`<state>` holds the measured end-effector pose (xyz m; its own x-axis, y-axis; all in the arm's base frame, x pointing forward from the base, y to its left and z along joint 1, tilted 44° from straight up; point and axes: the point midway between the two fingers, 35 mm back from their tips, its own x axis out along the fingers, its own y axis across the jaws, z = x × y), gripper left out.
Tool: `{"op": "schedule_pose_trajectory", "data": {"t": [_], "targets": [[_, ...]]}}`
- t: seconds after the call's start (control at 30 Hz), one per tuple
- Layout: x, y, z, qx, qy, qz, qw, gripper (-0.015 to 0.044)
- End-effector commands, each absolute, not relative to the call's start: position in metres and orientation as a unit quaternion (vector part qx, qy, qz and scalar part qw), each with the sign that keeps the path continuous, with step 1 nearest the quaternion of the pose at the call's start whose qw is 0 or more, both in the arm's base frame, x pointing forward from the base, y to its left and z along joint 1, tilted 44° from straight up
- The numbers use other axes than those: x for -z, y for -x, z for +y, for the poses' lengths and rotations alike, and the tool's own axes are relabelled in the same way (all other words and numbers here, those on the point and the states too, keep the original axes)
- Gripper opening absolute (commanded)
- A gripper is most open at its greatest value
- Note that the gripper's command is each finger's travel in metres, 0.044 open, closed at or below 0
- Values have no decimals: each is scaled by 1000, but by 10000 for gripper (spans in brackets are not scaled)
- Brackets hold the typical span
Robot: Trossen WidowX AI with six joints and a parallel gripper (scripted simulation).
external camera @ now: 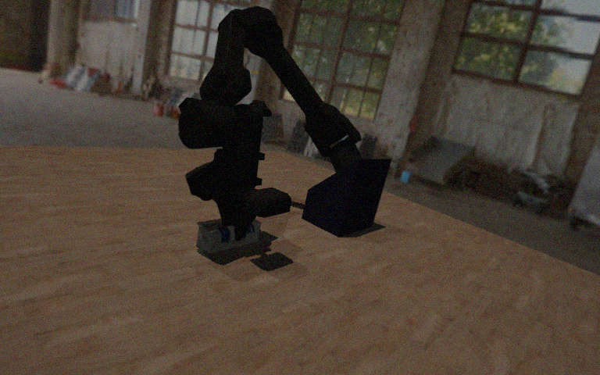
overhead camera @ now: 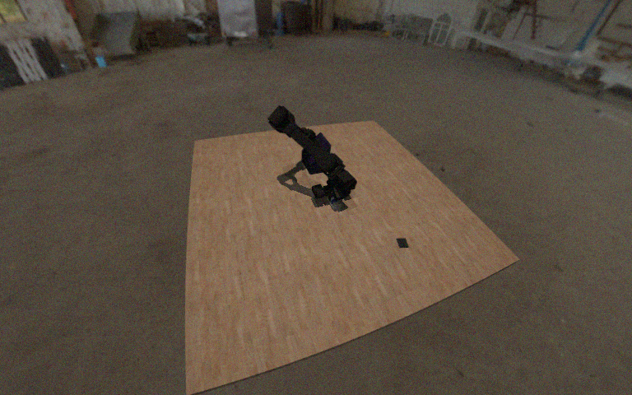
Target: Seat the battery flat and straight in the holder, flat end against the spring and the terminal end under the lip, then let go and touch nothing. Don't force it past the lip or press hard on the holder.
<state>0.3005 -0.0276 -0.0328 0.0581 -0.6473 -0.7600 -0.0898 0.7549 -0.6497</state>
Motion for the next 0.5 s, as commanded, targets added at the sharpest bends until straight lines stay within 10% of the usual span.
{"op": "schedule_pose_trajectory", "data": {"t": [0.0, 0.47], "targets": [[33, -299, -28, 206, 284, 654, 670, 85], [32, -299, -28, 206, 284, 654, 670, 187]]}}
